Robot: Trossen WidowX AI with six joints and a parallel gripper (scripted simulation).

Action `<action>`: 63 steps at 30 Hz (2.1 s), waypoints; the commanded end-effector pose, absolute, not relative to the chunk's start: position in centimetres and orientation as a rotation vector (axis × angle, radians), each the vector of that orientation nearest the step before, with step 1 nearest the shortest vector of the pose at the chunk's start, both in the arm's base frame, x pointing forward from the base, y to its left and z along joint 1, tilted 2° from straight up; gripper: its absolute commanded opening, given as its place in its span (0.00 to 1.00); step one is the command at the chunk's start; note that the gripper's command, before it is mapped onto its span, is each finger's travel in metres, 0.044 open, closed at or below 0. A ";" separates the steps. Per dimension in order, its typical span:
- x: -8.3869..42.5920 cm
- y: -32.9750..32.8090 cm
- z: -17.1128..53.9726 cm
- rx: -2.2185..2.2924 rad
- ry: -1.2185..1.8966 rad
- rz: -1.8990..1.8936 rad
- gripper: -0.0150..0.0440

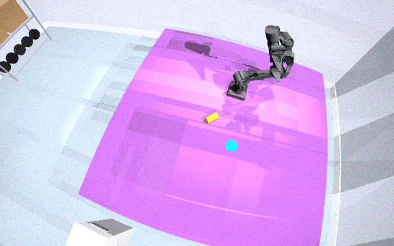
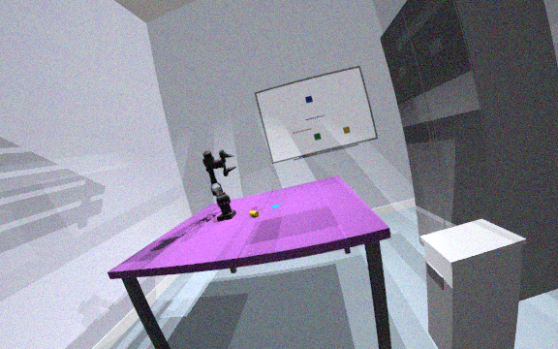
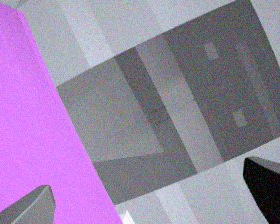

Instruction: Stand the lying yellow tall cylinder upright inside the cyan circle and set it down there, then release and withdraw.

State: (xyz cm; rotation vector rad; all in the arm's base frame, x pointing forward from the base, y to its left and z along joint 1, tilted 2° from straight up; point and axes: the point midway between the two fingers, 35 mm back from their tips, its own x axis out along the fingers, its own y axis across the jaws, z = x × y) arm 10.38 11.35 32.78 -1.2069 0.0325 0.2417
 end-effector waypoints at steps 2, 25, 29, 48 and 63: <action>10.5 10.7 32.9 -1.159 0.056 0.243 0.84; 19.3 -8.6 24.3 0.247 0.993 -0.030 0.78; 20.8 -10.5 21.1 0.403 1.164 -0.168 0.78; 23.8 -13.5 10.9 0.593 1.496 -0.617 0.78; 23.4 -13.4 1.6 0.594 1.497 -0.619 0.65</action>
